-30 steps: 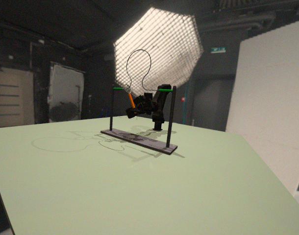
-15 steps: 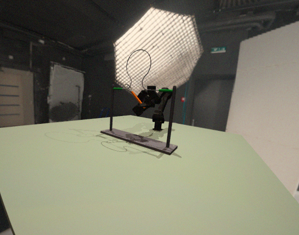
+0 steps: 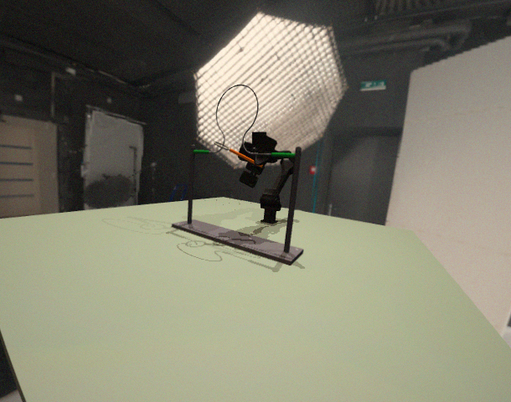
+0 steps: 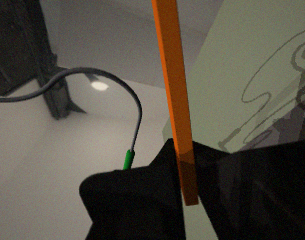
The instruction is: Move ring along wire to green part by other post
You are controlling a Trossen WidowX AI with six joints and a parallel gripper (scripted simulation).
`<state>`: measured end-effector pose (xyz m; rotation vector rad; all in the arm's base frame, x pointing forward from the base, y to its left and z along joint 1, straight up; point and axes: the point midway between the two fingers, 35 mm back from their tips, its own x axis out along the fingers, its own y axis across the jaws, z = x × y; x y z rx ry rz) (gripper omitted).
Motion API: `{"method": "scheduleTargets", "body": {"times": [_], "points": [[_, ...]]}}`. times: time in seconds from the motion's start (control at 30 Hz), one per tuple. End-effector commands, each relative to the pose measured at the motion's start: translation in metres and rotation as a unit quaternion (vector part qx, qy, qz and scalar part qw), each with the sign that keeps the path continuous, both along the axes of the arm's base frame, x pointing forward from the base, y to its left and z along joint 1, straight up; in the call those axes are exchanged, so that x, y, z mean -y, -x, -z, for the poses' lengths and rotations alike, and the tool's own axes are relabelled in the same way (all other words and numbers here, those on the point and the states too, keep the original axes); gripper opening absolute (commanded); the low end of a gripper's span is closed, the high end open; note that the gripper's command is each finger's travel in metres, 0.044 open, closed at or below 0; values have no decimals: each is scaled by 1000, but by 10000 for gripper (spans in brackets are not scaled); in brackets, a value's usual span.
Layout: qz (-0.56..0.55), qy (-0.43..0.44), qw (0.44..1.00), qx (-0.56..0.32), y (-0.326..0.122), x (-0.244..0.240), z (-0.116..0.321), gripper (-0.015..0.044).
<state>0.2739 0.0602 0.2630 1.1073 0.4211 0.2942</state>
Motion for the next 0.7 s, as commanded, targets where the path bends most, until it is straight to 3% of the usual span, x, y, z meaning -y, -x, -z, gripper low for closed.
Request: {"method": "scheduleTargets", "body": {"times": [0.0, 0.67], "points": [[-14, -48, 999, -6, 5, -6, -15, -150], [-19, -290, 957, -7, 6, -12, -90, -150]]}}
